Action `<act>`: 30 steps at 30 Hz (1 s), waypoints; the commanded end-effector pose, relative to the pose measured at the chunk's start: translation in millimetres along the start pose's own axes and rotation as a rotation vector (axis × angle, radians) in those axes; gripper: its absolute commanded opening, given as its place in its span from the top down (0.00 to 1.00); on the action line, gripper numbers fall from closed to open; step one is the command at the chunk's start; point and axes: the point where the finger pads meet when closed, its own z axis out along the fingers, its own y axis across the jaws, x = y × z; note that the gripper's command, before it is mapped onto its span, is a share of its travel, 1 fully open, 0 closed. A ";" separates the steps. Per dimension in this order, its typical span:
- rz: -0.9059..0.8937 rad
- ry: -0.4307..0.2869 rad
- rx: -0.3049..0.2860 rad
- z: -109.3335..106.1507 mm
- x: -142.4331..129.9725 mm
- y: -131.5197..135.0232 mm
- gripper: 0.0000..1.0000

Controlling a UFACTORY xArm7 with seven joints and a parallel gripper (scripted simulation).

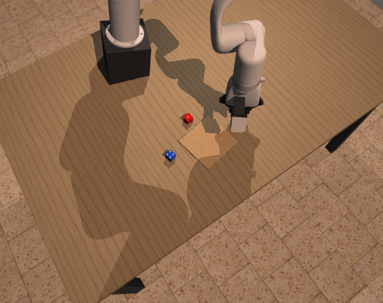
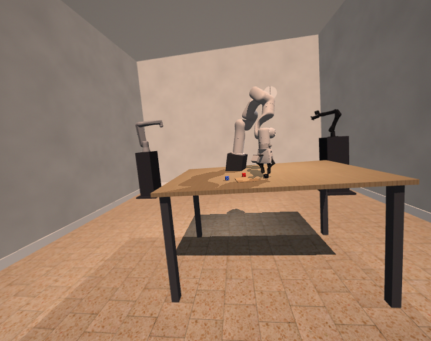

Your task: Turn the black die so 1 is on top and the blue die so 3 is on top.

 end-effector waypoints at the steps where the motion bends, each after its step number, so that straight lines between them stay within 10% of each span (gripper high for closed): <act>1: 0.001 0.002 0.003 -0.2 1.0 -1.2 0.58; 30: 0.001 0.002 0.003 27.9 1.0 -1.3 0.58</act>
